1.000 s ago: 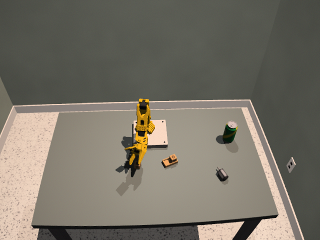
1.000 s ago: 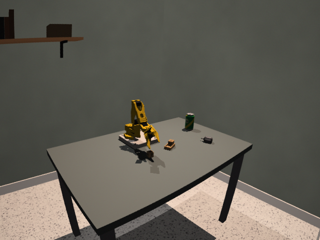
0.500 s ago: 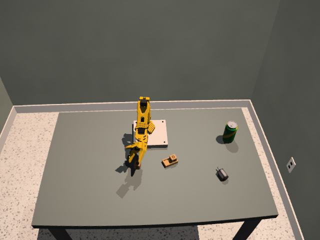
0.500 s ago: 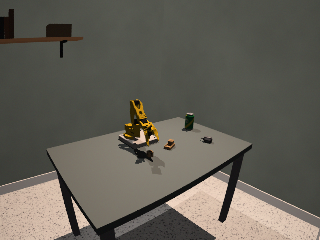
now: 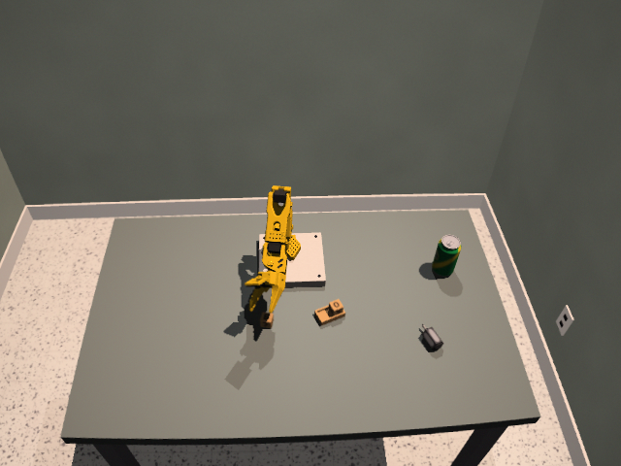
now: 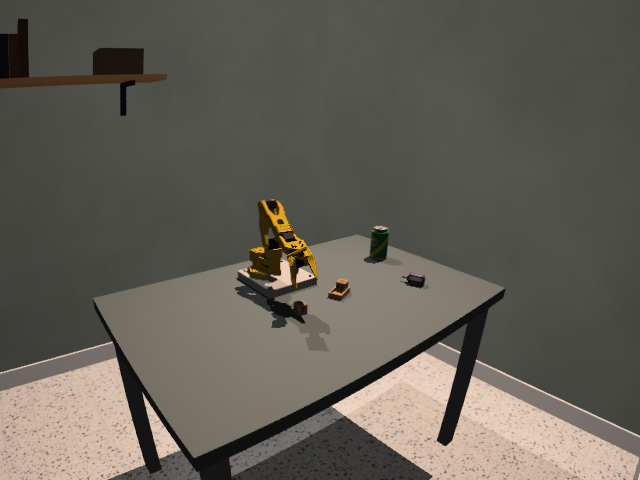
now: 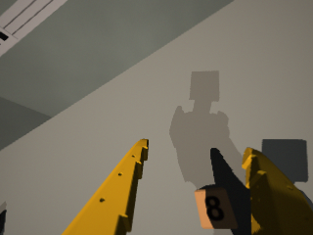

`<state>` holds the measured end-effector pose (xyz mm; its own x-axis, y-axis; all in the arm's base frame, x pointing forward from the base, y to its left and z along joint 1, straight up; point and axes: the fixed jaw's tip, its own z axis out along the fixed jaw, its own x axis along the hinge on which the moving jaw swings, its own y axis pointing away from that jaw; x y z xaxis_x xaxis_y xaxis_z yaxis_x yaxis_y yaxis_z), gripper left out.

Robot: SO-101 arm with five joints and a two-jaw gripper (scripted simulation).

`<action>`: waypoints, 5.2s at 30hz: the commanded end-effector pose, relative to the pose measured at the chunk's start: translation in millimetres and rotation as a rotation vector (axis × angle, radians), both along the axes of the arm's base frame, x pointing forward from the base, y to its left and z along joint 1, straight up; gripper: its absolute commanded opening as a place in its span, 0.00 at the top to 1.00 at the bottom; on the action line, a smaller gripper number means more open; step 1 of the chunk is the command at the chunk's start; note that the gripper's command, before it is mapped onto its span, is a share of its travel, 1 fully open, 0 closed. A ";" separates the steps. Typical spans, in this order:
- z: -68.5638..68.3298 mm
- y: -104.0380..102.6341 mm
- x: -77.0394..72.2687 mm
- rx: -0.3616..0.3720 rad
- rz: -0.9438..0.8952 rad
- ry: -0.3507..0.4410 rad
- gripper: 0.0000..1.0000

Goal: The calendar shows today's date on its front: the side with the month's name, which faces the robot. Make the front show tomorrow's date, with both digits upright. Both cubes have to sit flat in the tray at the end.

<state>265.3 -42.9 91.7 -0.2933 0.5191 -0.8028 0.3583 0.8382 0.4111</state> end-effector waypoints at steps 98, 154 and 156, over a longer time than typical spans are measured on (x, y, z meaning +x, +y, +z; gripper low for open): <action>-65.8 13.8 -39.1 -0.007 0.349 1.139 0.65; -97.9 18.0 -38.8 -0.015 0.367 1.149 0.65; -99.9 18.1 -39.0 -0.015 0.367 1.149 0.65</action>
<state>228.9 -27.5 -0.9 -0.9648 0.2630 0.0012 0.2630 0.9648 -0.0012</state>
